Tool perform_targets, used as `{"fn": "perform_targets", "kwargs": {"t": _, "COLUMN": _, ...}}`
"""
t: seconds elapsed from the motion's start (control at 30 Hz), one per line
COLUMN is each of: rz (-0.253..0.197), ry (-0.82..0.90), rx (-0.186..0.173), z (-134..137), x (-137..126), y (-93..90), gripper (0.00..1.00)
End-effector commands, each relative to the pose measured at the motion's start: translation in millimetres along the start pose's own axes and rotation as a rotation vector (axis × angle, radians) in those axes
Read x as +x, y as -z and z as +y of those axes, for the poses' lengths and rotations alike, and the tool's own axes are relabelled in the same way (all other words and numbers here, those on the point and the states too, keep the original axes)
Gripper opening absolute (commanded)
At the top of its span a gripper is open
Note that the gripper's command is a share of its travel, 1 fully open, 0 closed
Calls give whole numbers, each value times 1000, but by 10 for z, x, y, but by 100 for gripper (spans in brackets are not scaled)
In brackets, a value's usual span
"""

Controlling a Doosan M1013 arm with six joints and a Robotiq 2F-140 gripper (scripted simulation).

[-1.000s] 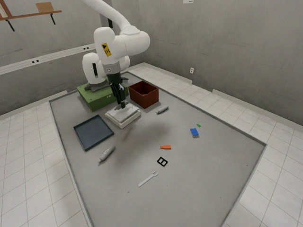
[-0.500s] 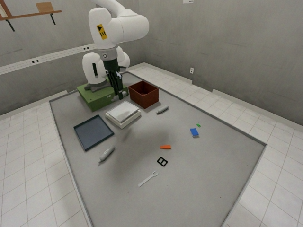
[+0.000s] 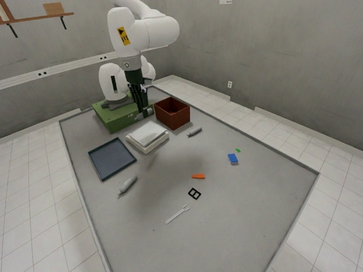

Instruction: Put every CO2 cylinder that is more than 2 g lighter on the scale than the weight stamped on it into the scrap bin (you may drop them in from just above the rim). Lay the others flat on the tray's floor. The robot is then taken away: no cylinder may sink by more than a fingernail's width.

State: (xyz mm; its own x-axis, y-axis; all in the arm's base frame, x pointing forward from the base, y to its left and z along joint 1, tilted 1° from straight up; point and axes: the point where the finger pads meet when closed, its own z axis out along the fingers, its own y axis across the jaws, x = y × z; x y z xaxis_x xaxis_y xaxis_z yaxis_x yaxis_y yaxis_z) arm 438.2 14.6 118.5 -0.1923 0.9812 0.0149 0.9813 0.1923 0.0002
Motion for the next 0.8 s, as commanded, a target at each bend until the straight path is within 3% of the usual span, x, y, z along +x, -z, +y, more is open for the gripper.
{"fn": "perform_targets", "kwargs": {"t": 0.0, "rz": 0, "ry": 0, "rx": -1, "z": 38, "x": 347, "y": 4, "gripper": 10}}
{"fn": "perform_targets", "kwargs": {"t": 0.1, "rz": 0, "ry": 0, "rx": -1, "z": 30, "x": 905, "y": 4, "gripper": 10}}
{"fn": "perform_targets", "kwargs": {"t": 0.23, "rz": 0, "ry": 0, "rx": -1, "z": -80, "x": 1366, "y": 3, "gripper": 10}}
{"fn": "perform_targets", "kwargs": {"t": 0.3, "rz": 0, "ry": 0, "rx": -1, "z": -80, "x": 1366, "y": 3, "gripper": 10}}
{"fn": "perform_targets", "kwargs": {"t": 0.33, "rz": 1, "ry": 0, "rx": -1, "z": -150, "x": 1719, "y": 3, "gripper": 10}}
{"fn": "perform_targets", "kwargs": {"t": 0.53, "rz": 1, "ry": 0, "rx": -1, "z": -335, "x": 2383, "y": 5, "gripper": 10}}
{"fn": "perform_targets", "kwargs": {"t": 0.77, "rz": 1, "ry": 0, "rx": -1, "z": -337, "x": 2391, "y": -8, "gripper": 10}}
